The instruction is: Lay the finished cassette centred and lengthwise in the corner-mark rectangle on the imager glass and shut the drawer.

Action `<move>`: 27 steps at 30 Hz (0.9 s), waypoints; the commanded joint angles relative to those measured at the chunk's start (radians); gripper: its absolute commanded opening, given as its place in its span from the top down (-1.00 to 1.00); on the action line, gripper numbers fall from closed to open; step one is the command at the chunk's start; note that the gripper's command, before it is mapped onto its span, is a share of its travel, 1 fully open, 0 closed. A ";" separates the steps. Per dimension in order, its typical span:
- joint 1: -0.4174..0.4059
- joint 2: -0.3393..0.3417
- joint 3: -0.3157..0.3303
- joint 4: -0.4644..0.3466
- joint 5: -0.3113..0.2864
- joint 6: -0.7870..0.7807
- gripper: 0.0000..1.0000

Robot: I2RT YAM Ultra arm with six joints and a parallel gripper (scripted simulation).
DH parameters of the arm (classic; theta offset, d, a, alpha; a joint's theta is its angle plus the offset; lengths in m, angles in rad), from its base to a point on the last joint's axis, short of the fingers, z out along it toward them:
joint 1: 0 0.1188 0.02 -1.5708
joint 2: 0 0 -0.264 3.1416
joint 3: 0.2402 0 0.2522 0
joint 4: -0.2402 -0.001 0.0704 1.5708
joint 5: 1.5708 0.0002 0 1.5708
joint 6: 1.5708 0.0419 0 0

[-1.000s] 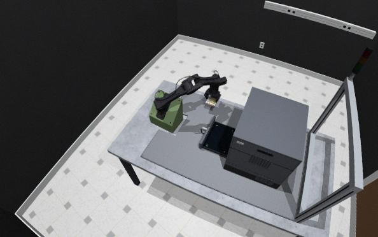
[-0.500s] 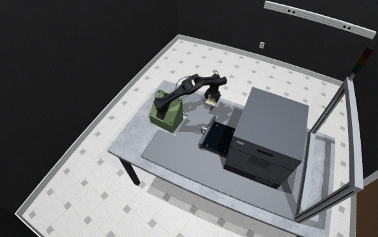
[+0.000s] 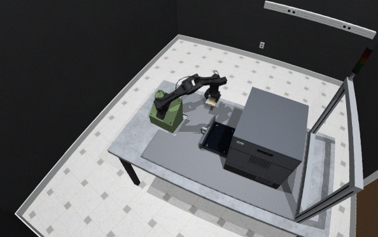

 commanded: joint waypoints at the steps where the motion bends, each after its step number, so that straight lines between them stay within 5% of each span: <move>1: 0.027 -0.030 0.028 -0.010 -0.018 0.008 1.00; 8: -0.010 -0.058 -0.046 0.025 0.010 -0.020 1.00; 27: -0.172 -0.291 -0.296 0.118 0.098 -0.175 1.00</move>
